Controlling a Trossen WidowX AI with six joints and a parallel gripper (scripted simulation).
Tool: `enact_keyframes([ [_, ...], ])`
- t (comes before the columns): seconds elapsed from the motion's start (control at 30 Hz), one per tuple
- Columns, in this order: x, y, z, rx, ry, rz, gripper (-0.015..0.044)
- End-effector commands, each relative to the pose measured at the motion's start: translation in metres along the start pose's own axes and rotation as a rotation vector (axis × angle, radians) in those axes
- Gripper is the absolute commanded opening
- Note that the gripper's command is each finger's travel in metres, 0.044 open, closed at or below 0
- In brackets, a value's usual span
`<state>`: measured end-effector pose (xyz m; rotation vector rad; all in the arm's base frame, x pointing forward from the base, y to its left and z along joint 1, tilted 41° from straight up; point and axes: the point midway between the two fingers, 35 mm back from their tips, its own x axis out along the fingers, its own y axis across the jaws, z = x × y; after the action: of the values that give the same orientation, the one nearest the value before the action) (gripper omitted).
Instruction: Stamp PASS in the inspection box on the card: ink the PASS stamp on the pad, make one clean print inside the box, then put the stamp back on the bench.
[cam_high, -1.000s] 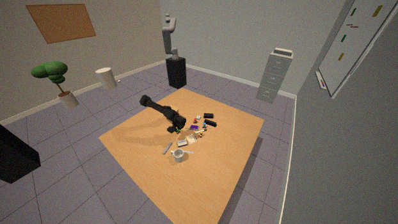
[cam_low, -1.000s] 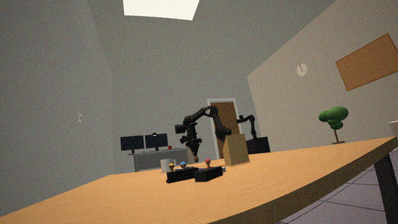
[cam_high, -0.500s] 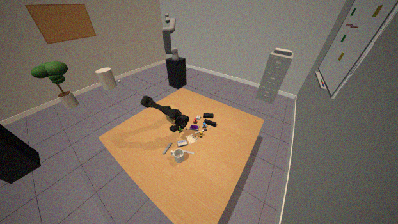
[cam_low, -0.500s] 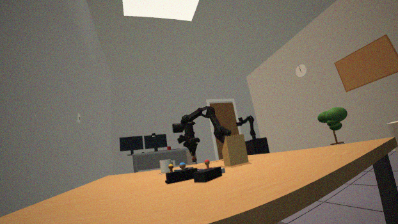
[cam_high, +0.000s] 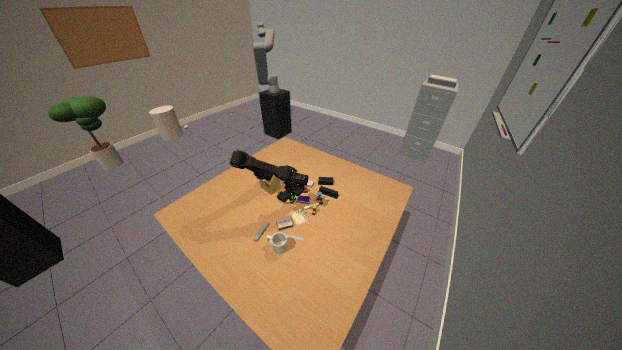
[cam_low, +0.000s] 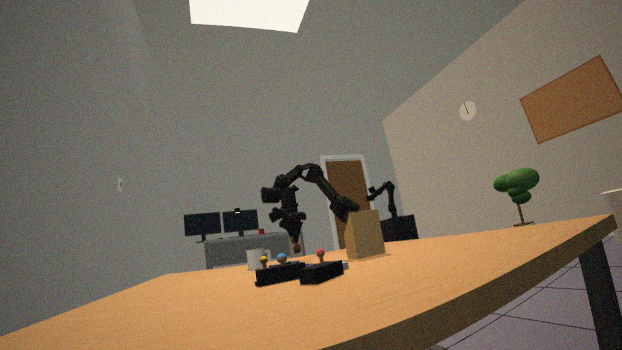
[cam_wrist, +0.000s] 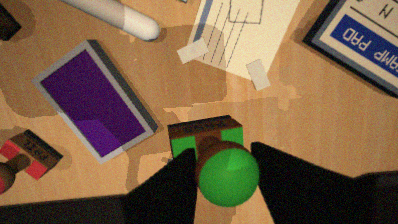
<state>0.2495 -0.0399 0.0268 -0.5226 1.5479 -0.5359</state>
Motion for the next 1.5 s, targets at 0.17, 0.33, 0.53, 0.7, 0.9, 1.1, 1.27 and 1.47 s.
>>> enact_keyframes([
  [0.17, -0.001, 0.042, 0.012, 0.006, -0.007, 0.004, 0.0000],
  [0.33, 0.001, 0.068, 0.014, 0.008, -0.006, -0.001, 0.0000],
  [0.53, 0.005, 0.098, 0.014, 0.010, -0.005, -0.011, 0.0000],
  [0.7, 0.005, 0.101, 0.013, 0.011, -0.005, -0.014, 0.0000],
  [0.9, 0.009, 0.102, 0.013, 0.011, -0.003, -0.037, 0.0000],
  [1.1, 0.013, 0.103, 0.013, 0.012, -0.001, -0.064, 0.0000],
  [1.27, 0.016, 0.103, 0.013, 0.013, 0.000, -0.086, 0.0000],
  [1.47, 0.020, 0.104, 0.013, 0.014, 0.001, -0.113, 0.0000],
])
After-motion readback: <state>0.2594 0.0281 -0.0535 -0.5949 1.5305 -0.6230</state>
